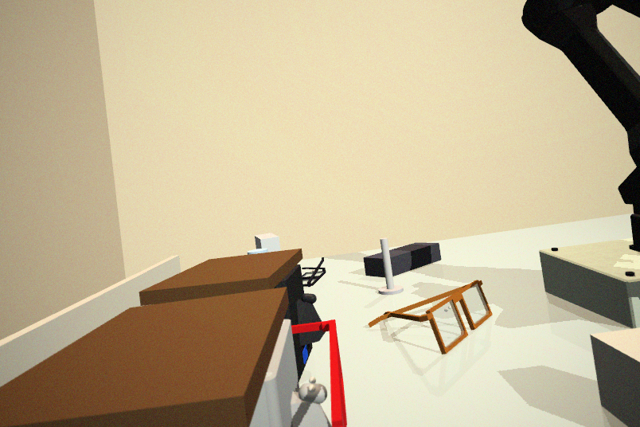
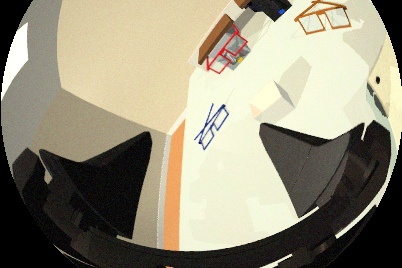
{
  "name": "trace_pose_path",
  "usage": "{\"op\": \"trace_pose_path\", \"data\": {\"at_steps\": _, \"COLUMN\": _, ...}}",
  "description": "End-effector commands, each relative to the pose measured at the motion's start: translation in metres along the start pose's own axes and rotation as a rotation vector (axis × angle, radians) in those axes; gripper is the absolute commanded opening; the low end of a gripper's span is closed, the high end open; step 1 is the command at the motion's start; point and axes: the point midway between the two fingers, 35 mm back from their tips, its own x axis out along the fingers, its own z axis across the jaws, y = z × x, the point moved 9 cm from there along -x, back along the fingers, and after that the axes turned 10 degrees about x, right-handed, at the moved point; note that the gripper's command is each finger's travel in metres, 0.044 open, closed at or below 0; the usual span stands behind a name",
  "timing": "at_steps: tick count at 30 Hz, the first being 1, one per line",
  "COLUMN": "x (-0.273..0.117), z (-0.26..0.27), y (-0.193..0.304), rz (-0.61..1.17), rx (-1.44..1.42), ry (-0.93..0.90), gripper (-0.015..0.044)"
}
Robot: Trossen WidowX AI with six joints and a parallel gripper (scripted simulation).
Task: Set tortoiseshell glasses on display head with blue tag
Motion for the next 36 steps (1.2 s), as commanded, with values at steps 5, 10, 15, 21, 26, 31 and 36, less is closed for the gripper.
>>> {"op": "trace_pose_path", "data": {"at_steps": 5, "x": 0.0, "z": 0.0, "y": 0.0, "rz": 0.0, "rx": 0.0, "ry": 0.0, "gripper": 0.044}}
{"op": "trace_pose_path", "data": {"at_steps": 10, "x": 0.005, "z": 0.001, "y": -0.001, "rz": -0.013, "rx": -0.001, "ry": 0.024, "gripper": 0.0387}}
{"op": "trace_pose_path", "data": {"at_steps": 15, "x": 0.038, "z": 0.004, "y": -0.01, "rz": -0.112, "rx": 0.014, "ry": 0.206, "gripper": 0.0256}}
{"op": "trace_pose_path", "data": {"at_steps": 21, "x": 0.079, "z": 0.004, "y": -0.034, "rz": -0.237, "rx": 0.092, "ry": 0.451, "gripper": 0.02}}
{"op": "trace_pose_path", "data": {"at_steps": 26, "x": 0.108, "z": 0.0, "y": -0.063, "rz": -0.341, "rx": 0.213, "ry": 0.658, "gripper": 0.02}}
{"op": "trace_pose_path", "data": {"at_steps": 31, "x": 0.131, "z": -0.006, "y": -0.099, "rz": -0.446, "rx": 0.384, "ry": 0.855, "gripper": 0.02}}
{"op": "trace_pose_path", "data": {"at_steps": 36, "x": 0.145, "z": -0.015, "y": -0.141, "rz": -0.548, "rx": 0.604, "ry": 1.031, "gripper": 0.02}}
